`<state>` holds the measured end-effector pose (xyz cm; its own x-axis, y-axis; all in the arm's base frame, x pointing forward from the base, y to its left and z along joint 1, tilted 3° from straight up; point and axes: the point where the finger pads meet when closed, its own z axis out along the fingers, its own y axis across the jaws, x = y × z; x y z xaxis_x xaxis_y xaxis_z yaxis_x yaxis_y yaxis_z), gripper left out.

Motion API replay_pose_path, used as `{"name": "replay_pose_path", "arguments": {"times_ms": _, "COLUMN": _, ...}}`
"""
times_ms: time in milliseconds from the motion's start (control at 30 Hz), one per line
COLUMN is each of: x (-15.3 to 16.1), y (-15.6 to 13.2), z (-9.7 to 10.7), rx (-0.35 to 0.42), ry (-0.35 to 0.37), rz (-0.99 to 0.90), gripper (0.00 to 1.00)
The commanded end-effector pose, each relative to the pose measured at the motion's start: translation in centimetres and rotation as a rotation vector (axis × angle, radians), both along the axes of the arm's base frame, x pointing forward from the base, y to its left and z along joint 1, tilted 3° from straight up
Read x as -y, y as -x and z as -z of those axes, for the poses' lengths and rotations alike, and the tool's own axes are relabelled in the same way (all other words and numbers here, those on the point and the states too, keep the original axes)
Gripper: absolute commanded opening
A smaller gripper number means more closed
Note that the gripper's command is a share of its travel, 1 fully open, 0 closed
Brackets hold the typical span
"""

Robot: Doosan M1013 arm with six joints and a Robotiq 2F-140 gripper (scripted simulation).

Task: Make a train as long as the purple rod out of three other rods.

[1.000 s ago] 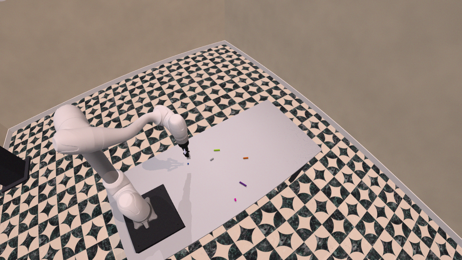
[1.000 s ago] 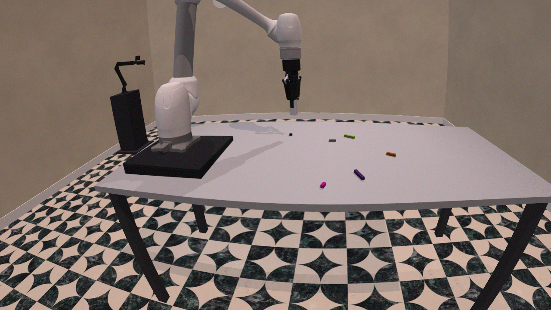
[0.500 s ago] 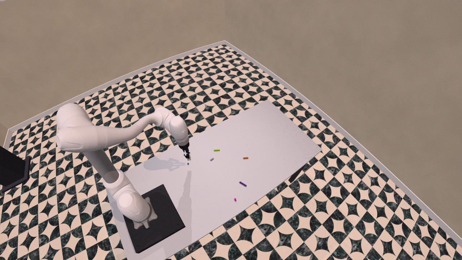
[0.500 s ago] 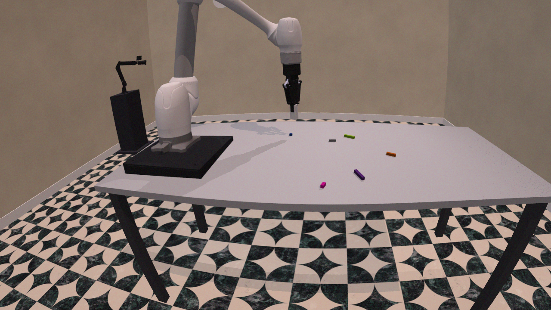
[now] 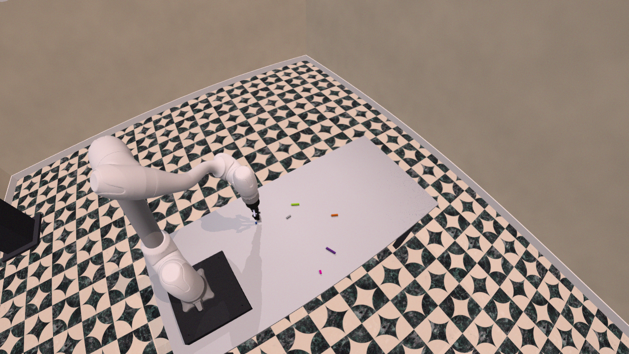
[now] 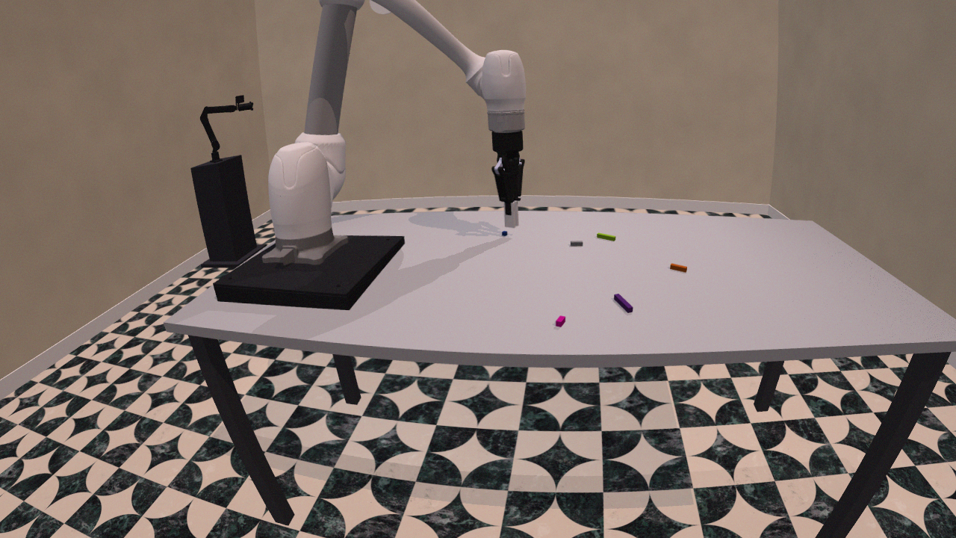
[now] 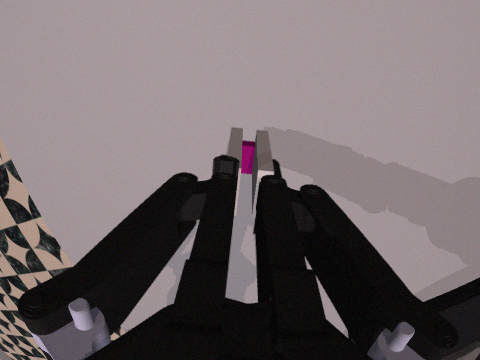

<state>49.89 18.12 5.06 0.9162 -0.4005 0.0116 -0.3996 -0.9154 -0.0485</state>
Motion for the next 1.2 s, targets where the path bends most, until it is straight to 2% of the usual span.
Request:
{"name": "replay_pose_path", "arguments": {"times_ms": 0, "x": -0.07, "y": -0.06, "z": 0.86, "rx": 0.0, "ry": 0.0, "rz": 0.0, "gripper": 0.12}}
{"name": "replay_pose_path", "arguments": {"times_ms": 267, "x": -0.11, "y": -0.08, "z": 1.46, "rx": 0.0, "ry": 0.0, "rz": 0.0, "gripper": 0.12}}
{"name": "replay_pose_path", "arguments": {"times_ms": 1167, "x": -0.11, "y": -0.08, "z": 1.47, "rx": 0.0, "ry": 0.0, "rz": 0.0, "gripper": 0.12}}
